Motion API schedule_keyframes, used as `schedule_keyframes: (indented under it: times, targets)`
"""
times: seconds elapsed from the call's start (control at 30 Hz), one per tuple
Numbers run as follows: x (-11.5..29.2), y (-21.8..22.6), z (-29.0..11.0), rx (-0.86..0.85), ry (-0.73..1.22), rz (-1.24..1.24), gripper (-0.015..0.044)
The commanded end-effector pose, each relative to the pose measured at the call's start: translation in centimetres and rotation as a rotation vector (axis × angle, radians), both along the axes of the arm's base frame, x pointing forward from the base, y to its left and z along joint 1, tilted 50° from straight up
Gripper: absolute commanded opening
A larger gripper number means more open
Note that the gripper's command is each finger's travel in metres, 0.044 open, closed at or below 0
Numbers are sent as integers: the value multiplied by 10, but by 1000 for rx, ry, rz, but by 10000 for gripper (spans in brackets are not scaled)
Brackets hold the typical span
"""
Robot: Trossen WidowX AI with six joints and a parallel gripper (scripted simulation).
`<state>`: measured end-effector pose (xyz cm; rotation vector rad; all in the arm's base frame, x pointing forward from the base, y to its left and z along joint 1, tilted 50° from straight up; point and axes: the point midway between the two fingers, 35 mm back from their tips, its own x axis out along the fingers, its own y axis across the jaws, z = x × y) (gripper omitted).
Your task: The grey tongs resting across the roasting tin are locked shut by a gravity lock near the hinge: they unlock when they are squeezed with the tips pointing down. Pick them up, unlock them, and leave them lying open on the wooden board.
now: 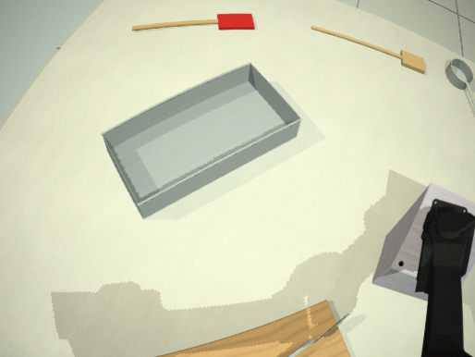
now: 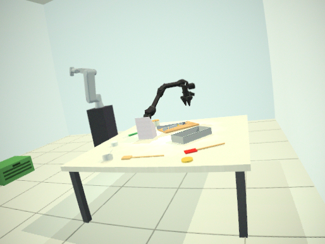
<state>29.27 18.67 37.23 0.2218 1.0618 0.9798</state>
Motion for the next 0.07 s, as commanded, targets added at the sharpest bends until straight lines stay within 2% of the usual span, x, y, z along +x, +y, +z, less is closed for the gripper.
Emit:
schedule_keyframes:
  times: [0.0, 0.03]
  targets:
    - [-1, 0, 1, 5, -2, 6, 440]
    - [-1, 0, 1, 5, -2, 6, 440]
